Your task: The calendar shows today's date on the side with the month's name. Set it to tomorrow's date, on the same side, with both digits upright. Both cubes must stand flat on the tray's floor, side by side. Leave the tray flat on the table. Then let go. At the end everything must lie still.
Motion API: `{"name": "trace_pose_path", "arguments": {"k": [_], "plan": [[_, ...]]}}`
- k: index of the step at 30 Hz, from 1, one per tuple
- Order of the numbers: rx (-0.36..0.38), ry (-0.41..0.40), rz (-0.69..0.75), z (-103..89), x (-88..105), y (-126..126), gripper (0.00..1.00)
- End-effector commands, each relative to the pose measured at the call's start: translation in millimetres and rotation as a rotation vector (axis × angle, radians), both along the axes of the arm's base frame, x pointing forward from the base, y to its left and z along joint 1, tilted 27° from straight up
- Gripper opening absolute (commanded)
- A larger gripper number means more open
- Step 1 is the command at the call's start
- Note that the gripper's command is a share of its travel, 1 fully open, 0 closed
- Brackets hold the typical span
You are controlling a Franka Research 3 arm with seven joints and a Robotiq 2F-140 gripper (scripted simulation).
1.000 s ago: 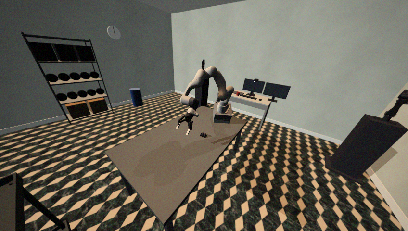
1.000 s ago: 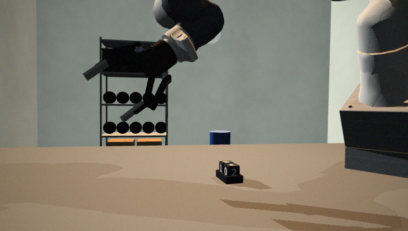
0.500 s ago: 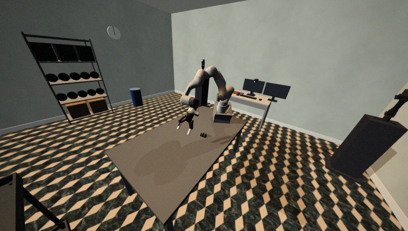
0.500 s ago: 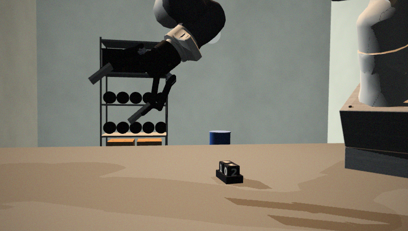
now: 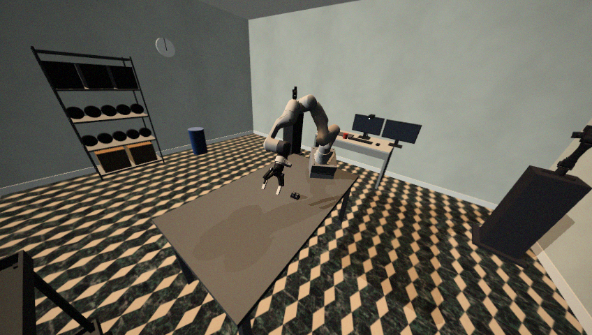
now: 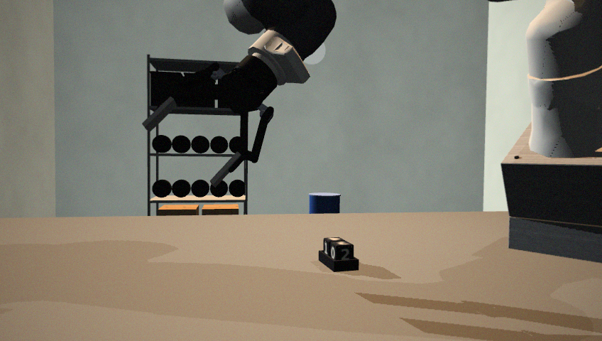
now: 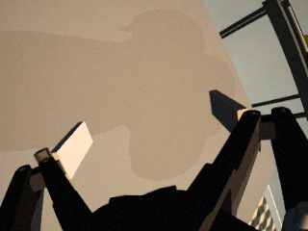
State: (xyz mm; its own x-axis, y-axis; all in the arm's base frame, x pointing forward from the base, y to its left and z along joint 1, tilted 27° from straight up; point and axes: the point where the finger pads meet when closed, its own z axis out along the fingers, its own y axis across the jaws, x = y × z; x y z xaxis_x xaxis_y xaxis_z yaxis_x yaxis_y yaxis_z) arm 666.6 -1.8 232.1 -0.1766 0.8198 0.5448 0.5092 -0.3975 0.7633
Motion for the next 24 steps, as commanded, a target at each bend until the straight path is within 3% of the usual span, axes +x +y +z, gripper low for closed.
{"name": "trace_pose_path", "arguments": {"k": [1,4,5,23,24], "plan": [[0.0,0.009,0.001,-1.9,-2.1,-0.5,1.0],[0.0,0.009,0.001,-1.9,-2.1,-0.5,1.0],[-0.082,0.102,0.066,-21.8,-37.8,17.0,1.0],[-0.082,0.102,0.066,-21.8,-37.8,17.0,1.0],[-0.162,0.193,0.124,-41.2,-74.2,28.4,1.0]]}}
